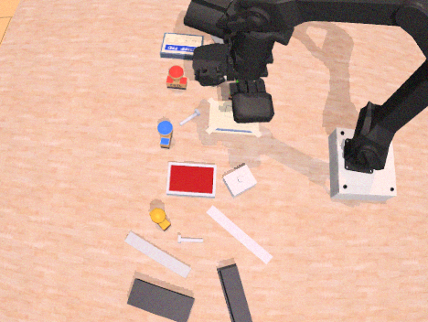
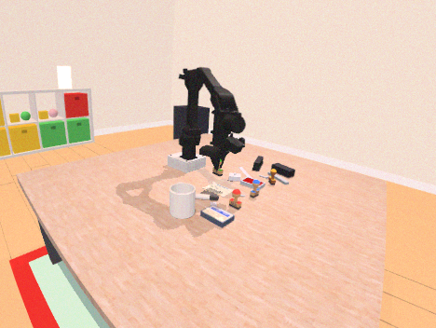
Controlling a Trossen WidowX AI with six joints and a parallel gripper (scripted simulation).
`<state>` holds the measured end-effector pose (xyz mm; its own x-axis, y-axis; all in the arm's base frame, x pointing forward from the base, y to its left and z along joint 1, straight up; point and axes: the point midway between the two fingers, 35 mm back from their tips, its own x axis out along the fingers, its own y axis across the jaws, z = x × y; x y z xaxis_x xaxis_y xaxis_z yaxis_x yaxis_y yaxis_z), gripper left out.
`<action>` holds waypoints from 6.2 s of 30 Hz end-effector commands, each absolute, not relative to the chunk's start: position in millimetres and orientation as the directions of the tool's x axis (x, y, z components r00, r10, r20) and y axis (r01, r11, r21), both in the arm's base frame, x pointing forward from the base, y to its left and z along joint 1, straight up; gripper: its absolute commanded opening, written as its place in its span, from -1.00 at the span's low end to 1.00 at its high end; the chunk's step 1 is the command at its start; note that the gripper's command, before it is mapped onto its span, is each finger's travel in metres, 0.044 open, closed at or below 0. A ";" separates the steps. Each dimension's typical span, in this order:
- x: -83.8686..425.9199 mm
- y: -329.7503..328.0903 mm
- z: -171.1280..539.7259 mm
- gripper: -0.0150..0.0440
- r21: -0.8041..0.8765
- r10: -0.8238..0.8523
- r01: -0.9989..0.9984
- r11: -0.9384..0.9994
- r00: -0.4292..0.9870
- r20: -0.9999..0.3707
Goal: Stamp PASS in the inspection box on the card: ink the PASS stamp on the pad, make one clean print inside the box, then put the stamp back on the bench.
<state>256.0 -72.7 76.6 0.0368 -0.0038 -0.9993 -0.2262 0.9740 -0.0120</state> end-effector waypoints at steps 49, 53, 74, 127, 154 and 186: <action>256.4 -72.1 39.9 -0.49 -0.008 0.000 -0.227 0.974 0.035 -0.999; 256.4 -72.0 37.2 -0.49 -0.008 0.000 -0.227 0.974 0.035 -0.999; 255.7 -71.7 23.5 -0.49 -0.010 -0.002 -0.225 0.974 0.036 -0.999; 254.8 -71.3 8.5 -0.49 -0.013 -0.004 -0.224 0.975 0.038 -0.999; 254.8 -71.3 7.5 -0.49 -0.013 -0.004 -0.224 0.975 0.038 -0.999; 254.7 -71.3 12.6 -0.49 -0.013 -0.004 -0.224 0.975 0.038 -0.999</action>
